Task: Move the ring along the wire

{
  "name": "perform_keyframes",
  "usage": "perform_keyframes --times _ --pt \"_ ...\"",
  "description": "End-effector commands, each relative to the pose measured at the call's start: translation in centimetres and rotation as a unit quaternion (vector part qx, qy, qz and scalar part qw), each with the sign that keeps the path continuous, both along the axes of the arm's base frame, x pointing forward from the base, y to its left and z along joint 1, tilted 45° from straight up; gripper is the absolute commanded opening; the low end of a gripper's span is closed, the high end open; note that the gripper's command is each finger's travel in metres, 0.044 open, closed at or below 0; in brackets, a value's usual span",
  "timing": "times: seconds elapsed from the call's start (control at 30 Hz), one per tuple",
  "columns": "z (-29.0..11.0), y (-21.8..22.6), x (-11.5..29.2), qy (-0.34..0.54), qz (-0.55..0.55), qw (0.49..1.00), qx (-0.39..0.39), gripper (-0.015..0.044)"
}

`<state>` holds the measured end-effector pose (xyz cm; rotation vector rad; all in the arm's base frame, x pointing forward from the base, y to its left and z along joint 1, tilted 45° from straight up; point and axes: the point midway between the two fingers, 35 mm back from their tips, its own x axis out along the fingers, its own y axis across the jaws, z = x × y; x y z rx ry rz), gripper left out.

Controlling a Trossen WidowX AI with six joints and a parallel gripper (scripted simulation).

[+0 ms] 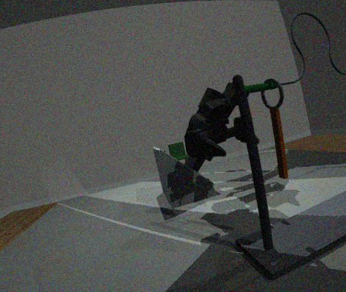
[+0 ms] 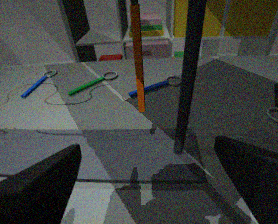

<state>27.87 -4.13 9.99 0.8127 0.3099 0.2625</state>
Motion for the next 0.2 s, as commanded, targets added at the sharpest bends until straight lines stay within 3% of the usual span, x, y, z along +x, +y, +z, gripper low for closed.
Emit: perform_keyframes --times 0.0,0.17 --pt "0.03 0.11 -0.10 -0.001 0.003 1.000 -0.001 0.0440" --pt "0.03 0.11 -0.10 -0.001 0.003 1.000 -0.001 0.0440"
